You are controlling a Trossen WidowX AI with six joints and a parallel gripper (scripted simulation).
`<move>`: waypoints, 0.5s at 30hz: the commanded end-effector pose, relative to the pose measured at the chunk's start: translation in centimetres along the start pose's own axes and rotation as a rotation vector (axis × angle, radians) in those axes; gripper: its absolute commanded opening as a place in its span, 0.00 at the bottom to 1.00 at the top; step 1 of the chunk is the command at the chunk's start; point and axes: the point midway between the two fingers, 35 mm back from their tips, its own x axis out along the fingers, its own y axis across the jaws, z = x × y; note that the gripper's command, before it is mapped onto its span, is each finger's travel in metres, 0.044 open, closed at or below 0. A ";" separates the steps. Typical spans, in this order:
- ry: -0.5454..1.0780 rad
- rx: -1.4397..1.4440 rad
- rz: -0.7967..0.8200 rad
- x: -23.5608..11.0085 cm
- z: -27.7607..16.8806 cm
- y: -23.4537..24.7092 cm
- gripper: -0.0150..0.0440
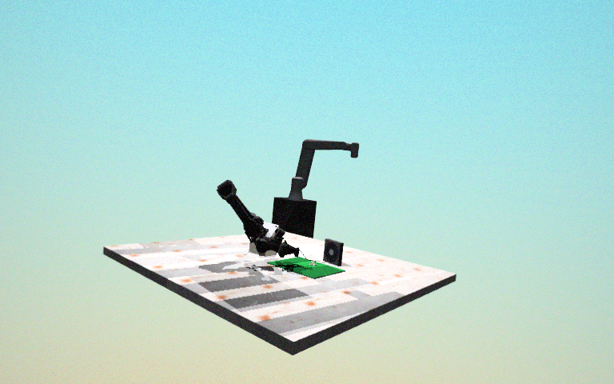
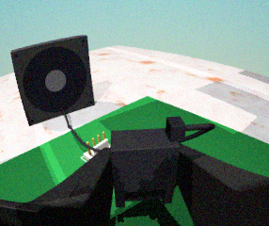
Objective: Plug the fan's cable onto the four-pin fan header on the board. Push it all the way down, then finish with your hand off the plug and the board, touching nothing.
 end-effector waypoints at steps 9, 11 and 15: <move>0.000 0.000 0.000 -0.1 0.5 0.0 0.25; 0.000 0.000 0.000 -0.1 0.5 0.0 0.25; 0.000 0.000 0.000 0.0 0.3 0.0 0.25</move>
